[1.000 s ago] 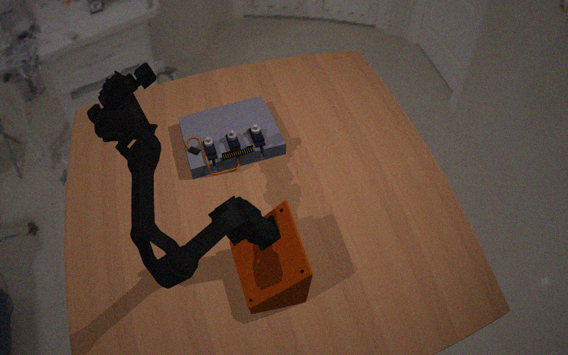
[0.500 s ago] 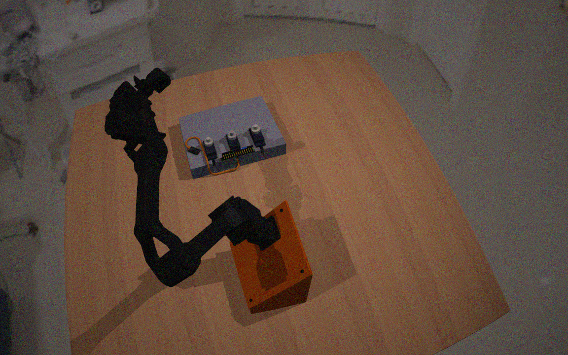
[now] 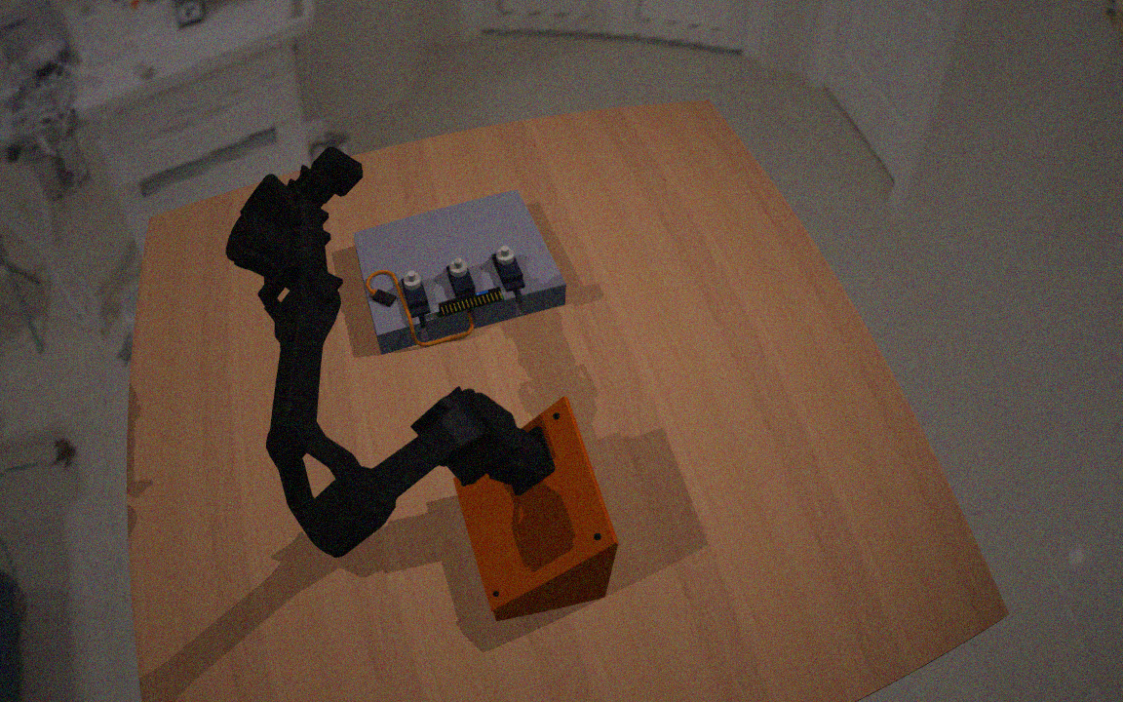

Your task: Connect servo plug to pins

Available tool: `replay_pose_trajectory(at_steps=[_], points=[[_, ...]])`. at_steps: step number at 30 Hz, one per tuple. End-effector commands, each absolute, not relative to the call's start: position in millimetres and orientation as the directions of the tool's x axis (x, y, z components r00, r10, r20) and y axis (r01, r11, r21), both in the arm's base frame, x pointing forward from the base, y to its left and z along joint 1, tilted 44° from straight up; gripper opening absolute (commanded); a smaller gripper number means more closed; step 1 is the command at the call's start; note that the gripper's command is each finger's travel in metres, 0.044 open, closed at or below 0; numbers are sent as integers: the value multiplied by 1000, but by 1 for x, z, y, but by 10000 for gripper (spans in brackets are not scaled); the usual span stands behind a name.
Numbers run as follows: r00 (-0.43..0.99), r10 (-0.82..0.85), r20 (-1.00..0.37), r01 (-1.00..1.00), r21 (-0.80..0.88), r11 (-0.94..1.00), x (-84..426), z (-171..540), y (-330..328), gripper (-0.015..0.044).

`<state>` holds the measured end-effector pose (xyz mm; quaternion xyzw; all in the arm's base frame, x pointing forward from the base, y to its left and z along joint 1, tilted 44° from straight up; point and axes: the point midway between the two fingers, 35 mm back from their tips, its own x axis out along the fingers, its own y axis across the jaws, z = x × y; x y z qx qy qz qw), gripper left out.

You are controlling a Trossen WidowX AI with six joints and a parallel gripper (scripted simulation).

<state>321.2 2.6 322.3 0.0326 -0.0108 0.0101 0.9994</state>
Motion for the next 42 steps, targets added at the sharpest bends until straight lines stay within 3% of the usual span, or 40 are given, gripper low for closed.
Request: replay_pose_trajectory(at_steps=[1,20,42], points=[[999,42,-26,-39,131,991,328,316,6,115],[937,177,-302,15,541,841,364,271,26,115],[755,329,-566,378,787,487,387,215,49,115]])
